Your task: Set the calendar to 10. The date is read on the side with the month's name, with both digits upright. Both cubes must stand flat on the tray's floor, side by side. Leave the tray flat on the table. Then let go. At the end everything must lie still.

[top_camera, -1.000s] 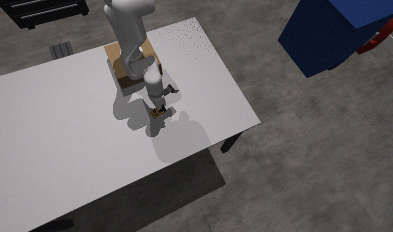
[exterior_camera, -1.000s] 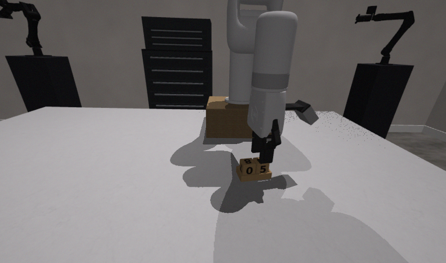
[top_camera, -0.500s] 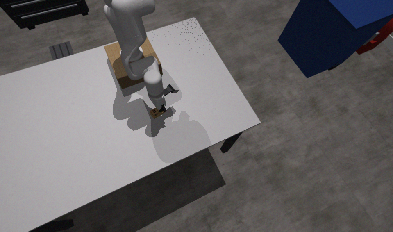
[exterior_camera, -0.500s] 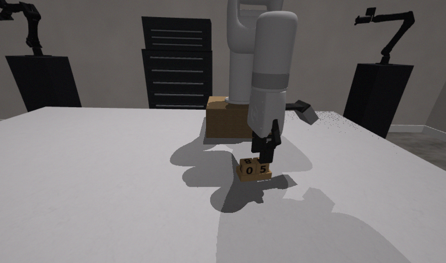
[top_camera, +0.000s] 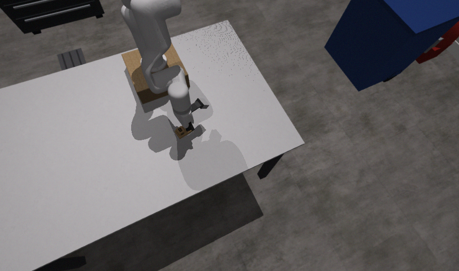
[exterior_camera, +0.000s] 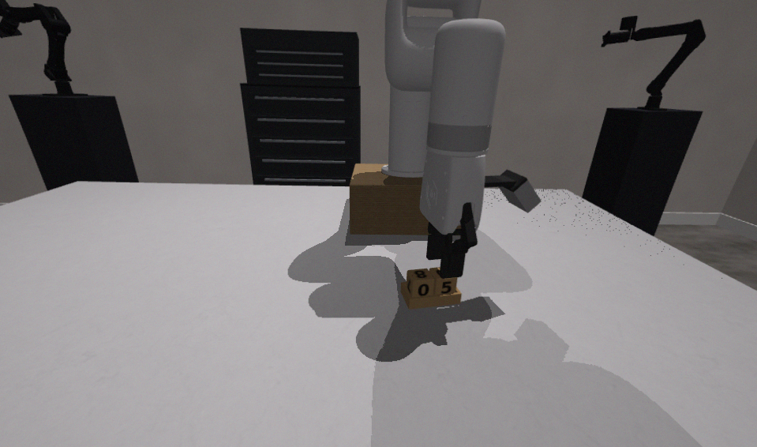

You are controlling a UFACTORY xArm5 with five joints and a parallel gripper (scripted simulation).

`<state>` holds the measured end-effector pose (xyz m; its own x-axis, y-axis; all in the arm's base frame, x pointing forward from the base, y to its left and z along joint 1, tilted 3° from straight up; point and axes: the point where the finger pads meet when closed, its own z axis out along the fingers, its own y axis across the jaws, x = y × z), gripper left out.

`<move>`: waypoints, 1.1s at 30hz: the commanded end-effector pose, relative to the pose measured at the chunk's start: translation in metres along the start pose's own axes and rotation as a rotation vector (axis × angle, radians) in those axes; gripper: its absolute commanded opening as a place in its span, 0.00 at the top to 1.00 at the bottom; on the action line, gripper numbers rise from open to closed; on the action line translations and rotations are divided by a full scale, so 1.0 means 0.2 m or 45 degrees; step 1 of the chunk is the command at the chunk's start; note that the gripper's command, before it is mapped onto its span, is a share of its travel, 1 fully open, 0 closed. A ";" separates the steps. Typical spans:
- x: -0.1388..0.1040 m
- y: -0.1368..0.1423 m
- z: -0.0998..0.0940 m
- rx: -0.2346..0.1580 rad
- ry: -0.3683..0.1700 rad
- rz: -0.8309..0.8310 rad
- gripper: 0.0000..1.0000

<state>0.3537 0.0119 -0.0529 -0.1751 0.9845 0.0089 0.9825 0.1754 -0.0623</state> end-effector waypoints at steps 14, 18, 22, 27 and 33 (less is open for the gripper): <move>0.00 0.01 0.00 -0.004 -0.001 0.000 0.51; 0.00 0.01 0.00 -0.004 -0.001 0.000 0.51; 0.00 0.01 0.00 -0.004 -0.001 0.000 0.51; 0.00 0.01 0.00 -0.004 -0.001 0.000 0.51; 0.00 0.01 0.01 -0.004 -0.001 0.000 0.51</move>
<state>0.3538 0.0119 -0.0545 -0.1752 0.9845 0.0089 0.9826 0.1754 -0.0619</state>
